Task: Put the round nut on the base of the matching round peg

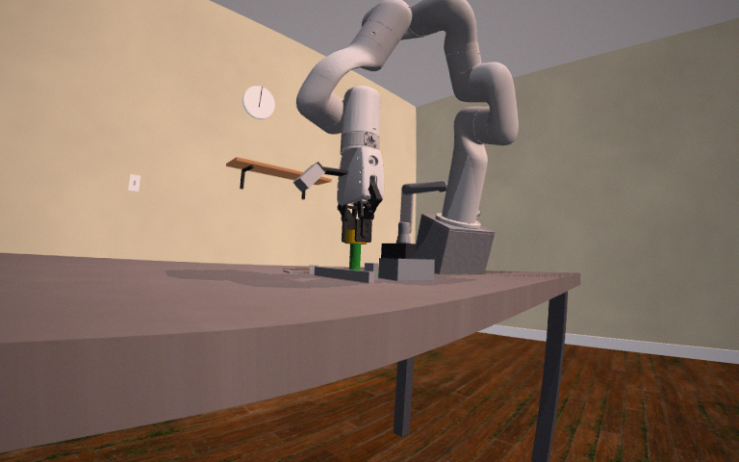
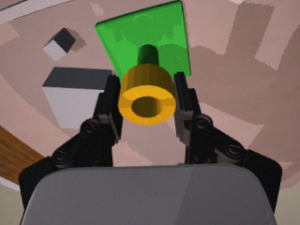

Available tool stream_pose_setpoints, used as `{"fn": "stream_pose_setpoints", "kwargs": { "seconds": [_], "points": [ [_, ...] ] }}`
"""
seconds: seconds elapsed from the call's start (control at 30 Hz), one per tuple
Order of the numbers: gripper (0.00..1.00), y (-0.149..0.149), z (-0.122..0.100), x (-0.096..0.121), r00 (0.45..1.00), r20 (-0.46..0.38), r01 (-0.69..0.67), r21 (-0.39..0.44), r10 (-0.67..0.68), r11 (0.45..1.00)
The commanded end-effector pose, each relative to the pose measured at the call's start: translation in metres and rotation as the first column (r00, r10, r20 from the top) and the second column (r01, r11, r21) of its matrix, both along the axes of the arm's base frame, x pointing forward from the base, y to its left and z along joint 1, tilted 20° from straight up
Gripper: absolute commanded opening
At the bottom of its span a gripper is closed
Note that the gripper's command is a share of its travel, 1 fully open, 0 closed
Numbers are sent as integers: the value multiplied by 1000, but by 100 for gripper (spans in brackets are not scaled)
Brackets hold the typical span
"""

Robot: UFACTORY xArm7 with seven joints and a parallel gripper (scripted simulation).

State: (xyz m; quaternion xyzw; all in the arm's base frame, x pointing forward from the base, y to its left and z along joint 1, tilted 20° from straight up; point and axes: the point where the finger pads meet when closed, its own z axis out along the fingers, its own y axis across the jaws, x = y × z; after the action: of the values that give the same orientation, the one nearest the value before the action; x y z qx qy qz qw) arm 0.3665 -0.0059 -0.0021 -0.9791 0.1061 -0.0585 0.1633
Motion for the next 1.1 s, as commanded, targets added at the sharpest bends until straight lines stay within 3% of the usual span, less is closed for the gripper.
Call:
{"fn": "stream_pose_setpoints", "kwargs": {
  "seconds": [0.0,0.67,1.07],
  "points": [
    [0,0,-1,1,1000,2,1,-1,-1,1000],
    [0,1,-5,2,1000,2,1,-1,-1,1000],
    [0,11,-37,8,1000,3,0,-1,0,1000]
  ]
}}
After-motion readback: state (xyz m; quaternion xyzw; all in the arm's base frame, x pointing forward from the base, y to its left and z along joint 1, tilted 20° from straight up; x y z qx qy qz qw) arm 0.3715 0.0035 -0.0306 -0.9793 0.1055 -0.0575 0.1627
